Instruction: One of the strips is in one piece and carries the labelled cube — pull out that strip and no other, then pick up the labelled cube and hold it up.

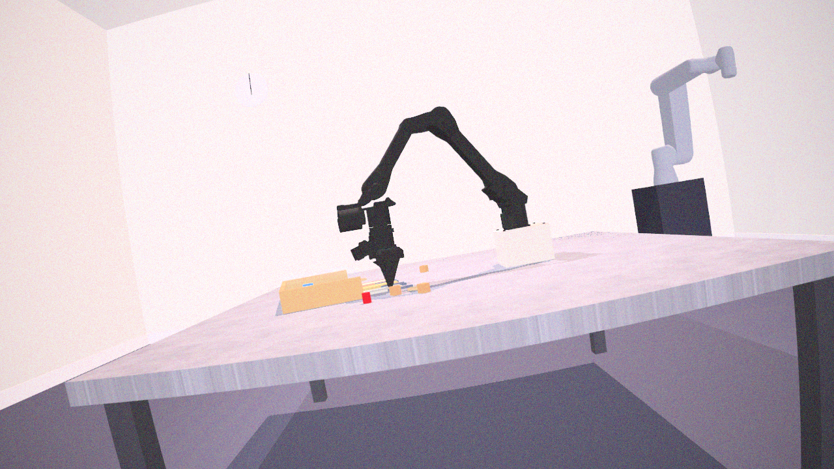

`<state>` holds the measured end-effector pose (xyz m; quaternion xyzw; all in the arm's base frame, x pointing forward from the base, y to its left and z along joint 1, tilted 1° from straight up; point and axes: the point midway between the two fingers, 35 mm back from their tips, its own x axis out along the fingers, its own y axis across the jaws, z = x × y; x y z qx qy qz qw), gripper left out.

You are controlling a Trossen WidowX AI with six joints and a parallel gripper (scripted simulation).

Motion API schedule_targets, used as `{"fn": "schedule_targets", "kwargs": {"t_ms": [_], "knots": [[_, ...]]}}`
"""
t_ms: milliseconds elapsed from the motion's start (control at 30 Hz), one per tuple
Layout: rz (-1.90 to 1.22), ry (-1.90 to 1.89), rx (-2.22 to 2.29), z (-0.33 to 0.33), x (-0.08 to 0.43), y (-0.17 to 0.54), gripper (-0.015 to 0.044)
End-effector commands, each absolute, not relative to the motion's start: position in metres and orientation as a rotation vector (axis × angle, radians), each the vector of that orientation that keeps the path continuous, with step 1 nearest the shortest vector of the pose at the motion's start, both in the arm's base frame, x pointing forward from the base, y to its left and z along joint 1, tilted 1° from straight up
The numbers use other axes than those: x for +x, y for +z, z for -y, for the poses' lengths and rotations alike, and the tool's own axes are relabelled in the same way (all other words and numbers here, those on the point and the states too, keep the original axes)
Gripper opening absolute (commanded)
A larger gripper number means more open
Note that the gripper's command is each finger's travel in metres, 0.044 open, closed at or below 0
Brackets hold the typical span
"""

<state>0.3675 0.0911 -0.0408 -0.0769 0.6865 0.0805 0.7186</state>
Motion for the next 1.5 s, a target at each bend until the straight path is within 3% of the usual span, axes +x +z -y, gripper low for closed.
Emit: {"fn": "schedule_targets", "kwargs": {"t_ms": [0, 1467], "knots": [[-1.518, 0.179, -0.167, -0.091, 0.368, -0.043, 0.0], [-1.522, 0.179, -0.168, -0.077, 0.311, -0.049, 0.0]]}}
